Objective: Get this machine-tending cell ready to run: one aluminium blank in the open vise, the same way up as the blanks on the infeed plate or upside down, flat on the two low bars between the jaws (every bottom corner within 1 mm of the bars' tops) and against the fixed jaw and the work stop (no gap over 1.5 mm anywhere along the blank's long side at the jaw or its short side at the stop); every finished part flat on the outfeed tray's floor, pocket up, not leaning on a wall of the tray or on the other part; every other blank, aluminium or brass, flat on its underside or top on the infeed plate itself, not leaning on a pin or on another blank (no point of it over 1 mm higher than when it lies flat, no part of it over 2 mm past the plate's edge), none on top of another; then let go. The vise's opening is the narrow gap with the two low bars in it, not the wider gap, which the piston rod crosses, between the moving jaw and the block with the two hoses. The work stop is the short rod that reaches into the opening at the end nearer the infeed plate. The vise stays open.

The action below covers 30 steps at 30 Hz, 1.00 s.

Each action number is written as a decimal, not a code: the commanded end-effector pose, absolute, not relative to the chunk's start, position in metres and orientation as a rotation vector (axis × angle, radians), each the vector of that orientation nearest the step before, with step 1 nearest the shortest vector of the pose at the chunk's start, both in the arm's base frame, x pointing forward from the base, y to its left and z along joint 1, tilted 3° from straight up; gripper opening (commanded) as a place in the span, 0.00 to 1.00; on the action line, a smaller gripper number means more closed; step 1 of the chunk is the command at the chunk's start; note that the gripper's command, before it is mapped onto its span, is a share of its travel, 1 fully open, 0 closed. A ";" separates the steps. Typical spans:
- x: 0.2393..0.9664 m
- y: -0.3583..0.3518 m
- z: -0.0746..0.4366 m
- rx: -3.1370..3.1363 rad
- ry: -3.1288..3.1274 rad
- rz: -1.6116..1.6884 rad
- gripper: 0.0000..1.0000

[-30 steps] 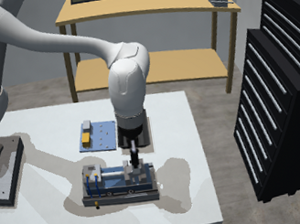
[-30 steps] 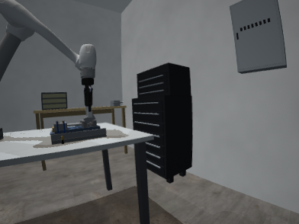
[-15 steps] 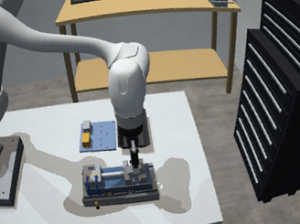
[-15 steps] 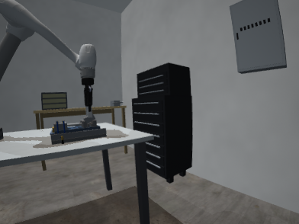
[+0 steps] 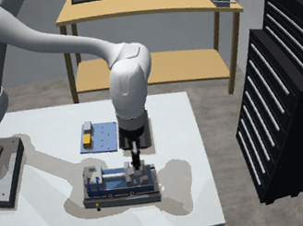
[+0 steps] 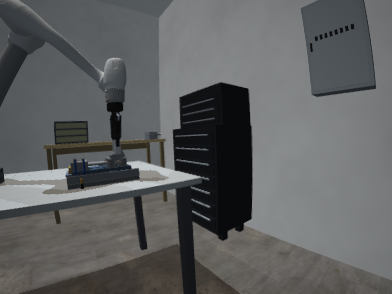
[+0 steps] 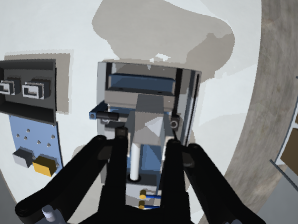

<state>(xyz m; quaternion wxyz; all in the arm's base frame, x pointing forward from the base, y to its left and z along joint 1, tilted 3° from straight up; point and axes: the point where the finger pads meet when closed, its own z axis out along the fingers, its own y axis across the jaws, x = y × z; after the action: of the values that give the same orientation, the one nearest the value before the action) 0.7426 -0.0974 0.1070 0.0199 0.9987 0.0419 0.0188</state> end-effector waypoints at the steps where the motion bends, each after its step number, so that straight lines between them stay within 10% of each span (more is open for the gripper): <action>1: 0.743 -0.097 0.108 3.099 0.130 0.059 0.00; 30: 0.741 -0.096 0.147 3.099 0.130 0.059 0.00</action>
<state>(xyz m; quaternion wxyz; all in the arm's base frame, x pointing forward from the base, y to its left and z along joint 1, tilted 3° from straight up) 0.7413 -0.0960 0.1434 0.0199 0.9987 0.0419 0.0188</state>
